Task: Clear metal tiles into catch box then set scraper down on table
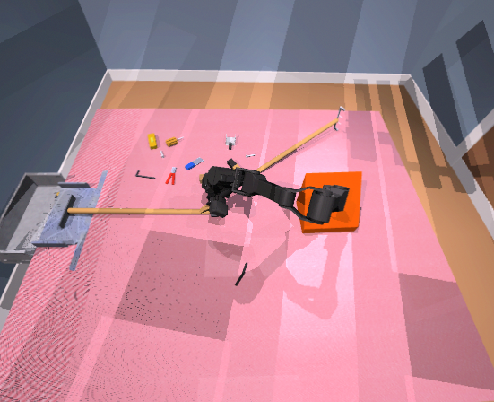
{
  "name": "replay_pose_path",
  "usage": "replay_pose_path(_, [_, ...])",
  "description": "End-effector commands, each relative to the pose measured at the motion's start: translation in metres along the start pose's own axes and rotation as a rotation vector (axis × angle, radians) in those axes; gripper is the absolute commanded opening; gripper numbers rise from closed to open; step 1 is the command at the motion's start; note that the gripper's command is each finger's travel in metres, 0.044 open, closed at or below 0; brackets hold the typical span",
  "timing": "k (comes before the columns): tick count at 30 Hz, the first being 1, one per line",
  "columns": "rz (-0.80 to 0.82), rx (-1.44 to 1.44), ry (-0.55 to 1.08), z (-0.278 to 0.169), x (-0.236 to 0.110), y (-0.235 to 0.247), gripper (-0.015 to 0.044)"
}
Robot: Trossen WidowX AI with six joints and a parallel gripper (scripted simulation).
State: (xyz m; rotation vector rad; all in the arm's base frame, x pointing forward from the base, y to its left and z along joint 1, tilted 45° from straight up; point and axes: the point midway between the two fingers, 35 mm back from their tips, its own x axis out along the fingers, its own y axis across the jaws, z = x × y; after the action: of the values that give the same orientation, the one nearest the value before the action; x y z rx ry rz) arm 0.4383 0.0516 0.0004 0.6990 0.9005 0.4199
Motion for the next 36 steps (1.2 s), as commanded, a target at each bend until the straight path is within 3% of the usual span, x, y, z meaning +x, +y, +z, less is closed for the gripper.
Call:
replay_pose_path(1, [0.002,-0.007,-0.013,0.001,-0.007,0.000,0.0000])
replay_pose_path(36, [0.001,-0.006,-0.015,-0.026,-0.028,0.000,0.0000])
